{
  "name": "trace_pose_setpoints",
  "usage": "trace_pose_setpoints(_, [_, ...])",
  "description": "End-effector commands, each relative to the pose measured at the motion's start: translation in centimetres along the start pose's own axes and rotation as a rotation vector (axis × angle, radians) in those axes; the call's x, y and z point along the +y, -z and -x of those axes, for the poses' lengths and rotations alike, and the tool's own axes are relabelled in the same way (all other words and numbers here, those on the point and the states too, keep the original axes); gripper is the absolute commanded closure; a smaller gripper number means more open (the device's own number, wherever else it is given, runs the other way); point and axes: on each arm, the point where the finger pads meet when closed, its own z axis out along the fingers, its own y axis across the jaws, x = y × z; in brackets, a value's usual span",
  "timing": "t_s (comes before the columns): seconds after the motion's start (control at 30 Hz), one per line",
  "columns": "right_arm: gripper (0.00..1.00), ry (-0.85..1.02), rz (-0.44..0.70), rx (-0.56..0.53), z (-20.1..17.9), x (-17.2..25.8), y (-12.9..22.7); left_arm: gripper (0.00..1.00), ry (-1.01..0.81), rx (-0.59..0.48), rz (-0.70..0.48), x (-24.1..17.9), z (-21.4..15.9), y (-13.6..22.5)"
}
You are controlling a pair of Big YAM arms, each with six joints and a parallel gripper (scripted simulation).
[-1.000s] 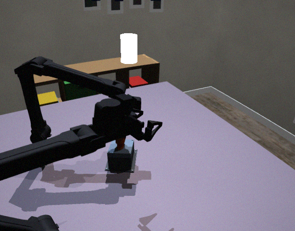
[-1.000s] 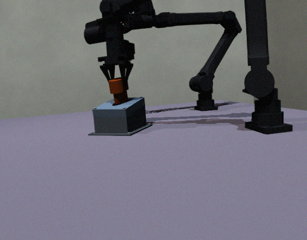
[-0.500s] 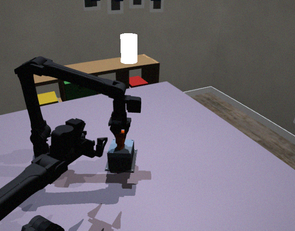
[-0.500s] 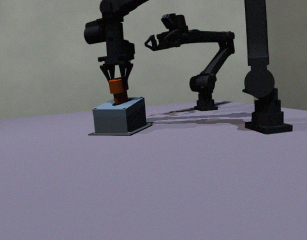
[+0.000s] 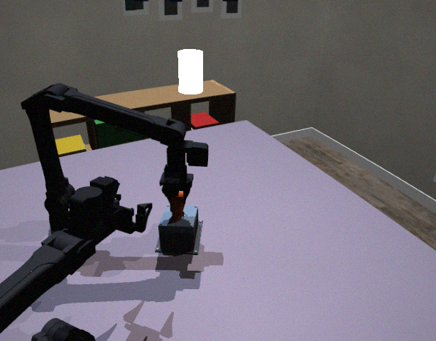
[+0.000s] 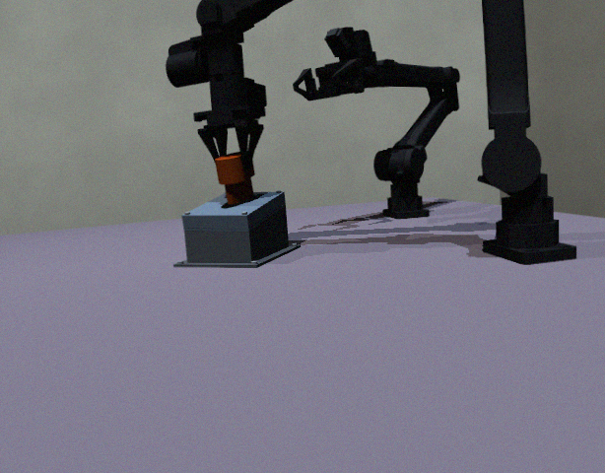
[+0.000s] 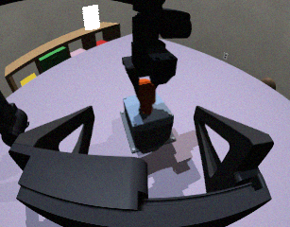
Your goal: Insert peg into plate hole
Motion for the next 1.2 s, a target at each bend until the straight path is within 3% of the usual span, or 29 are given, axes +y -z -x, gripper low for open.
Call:
trace_pose_setpoints(0.0, [0.00,-0.003,-0.012,-0.014,1.6,-0.3,-0.1,0.60,0.000,-0.001,0.071,1.4,0.0,4.3])
trace_pose_setpoints(0.23, [0.00,-0.003,-0.012,-0.014,1.6,-0.3,-0.1,0.60,0.000,-0.001,0.071,1.4,0.0,5.5])
trace_pose_setpoints(0.27, [0.00,-0.003,-0.012,-0.014,1.6,-0.3,-0.1,0.60,-0.010,0.000,0.038,1.0,-0.2,3.7])
trace_pose_setpoints(0.5, [0.00,-0.003,-0.012,-0.014,1.6,-0.3,-0.1,0.60,0.006,0.004,0.078,1.3,-2.0,1.3])
trace_pose_setpoints(0.93, [0.00,-0.003,-0.012,-0.014,1.6,-0.3,-0.1,0.60,-0.004,0.004,0.095,1.9,-1.5,2.0])
trace_pose_setpoints(1.17, [0.00,-0.003,-0.012,-0.014,1.6,-0.3,-0.1,0.60,-0.035,0.006,0.030,0.3,-0.8,-1.1])
